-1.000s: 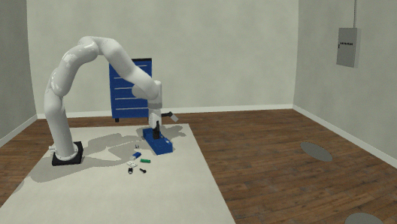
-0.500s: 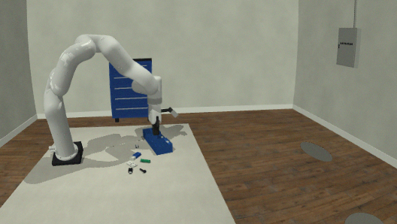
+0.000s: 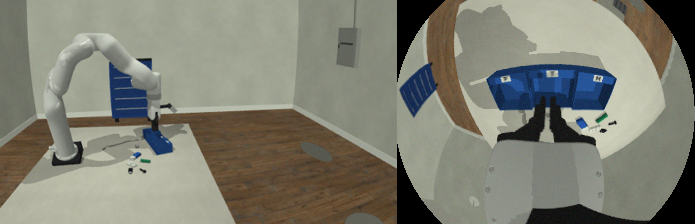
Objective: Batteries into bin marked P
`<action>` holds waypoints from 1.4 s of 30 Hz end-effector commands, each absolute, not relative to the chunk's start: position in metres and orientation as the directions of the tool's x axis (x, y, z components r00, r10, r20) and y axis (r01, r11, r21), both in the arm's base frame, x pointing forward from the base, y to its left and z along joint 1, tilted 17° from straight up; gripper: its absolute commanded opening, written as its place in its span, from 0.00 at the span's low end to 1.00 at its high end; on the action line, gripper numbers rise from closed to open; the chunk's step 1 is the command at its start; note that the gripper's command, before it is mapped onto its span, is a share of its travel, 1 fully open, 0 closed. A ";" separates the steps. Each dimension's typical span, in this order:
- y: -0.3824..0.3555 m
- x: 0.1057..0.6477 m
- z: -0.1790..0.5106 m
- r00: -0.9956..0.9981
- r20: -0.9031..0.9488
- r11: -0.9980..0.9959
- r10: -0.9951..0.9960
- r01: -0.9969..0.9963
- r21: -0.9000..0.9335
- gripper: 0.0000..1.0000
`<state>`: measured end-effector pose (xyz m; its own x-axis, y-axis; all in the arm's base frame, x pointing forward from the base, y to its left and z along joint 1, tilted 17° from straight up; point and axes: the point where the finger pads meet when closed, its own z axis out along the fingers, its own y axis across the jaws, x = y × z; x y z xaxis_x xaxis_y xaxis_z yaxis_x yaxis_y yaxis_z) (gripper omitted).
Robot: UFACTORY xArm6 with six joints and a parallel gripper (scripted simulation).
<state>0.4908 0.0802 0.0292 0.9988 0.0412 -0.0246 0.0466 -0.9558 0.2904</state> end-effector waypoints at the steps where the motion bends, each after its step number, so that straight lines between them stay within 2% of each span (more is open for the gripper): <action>1: 0.104 0.489 0.024 0.999 -0.020 -0.956 0.043 0.047 0.289 0.07; 13: 0.151 0.481 0.010 0.999 -0.020 -0.956 0.043 0.047 0.289 0.07; 42: 0.136 0.481 -0.041 0.999 -0.020 -0.956 0.043 0.047 0.289 0.07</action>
<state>0.4788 0.1382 -0.0309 0.9988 0.0420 -0.0253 0.0475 -0.9557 0.2904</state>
